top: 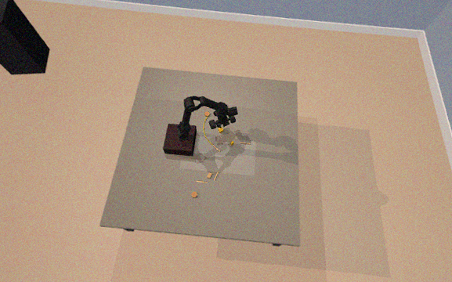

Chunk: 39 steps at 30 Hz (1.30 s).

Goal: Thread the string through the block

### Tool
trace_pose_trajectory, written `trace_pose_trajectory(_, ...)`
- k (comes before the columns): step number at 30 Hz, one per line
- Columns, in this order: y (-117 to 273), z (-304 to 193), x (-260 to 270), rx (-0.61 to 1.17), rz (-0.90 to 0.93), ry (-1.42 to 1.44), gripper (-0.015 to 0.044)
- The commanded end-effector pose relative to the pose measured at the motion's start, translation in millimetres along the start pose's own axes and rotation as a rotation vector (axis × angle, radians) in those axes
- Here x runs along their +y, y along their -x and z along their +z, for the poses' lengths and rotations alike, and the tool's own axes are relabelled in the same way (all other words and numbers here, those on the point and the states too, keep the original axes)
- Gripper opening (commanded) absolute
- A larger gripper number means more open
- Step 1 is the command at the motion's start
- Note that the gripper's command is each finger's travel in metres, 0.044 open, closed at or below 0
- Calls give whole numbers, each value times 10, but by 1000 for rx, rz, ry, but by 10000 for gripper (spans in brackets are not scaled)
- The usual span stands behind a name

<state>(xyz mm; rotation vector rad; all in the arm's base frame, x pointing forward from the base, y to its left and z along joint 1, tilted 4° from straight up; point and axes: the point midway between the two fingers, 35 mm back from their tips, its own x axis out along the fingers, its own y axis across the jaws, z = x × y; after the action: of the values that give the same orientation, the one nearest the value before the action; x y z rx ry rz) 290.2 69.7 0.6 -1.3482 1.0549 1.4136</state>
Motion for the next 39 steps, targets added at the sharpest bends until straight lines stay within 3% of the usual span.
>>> trace_pose_trajectory(1,0,0,0,0,0,0,0)
trace_pose_trajectory(19,0,0,0,0,0,0,0)
trace_pose_trajectory(28,0,0,0,0,0,0,236)
trace_pose_trajectory(29,0,0,0,0,0,0,236)
trace_pose_trajectory(30,0,0,0,0,0,0,236)
trace_pose_trajectory(39,0,0,0,0,0,0,0)
